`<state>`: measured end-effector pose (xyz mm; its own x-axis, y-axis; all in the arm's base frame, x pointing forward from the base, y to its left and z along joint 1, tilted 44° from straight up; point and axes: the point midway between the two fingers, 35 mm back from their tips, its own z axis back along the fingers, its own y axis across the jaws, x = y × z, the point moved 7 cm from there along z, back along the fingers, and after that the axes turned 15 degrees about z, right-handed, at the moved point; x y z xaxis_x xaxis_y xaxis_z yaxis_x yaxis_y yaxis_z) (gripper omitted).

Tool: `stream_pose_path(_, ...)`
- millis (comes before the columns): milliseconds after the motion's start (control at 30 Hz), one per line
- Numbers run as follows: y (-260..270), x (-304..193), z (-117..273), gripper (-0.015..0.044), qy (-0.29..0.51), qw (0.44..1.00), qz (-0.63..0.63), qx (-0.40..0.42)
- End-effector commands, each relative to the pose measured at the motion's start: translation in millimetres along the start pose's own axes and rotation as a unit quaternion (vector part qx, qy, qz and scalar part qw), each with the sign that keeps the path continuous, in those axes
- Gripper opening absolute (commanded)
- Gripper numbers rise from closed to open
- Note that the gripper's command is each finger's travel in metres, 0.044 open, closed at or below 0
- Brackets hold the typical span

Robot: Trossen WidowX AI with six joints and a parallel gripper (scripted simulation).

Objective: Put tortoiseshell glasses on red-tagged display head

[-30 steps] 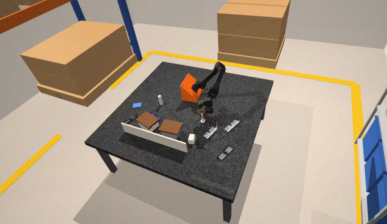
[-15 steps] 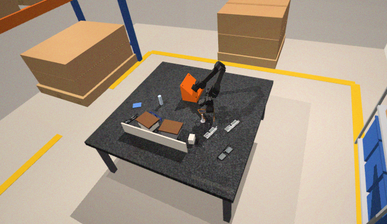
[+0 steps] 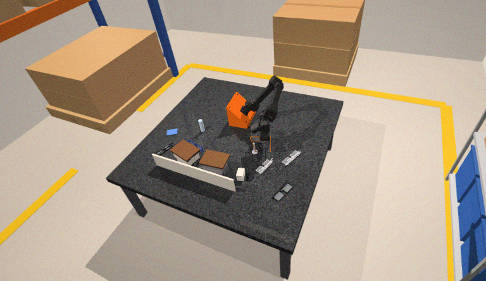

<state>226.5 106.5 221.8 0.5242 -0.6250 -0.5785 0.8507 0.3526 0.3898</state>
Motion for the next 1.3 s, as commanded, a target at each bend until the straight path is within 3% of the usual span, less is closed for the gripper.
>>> stream_pose_path(0, -0.6, -4.0, -0.3, 0.0, 0.0, 1.0, 0.0, 0.0)
stream_pose_path(1267, -1.0, -21.6, -0.1, 0.0, 0.0, 1.0, 0.0, 0.0)
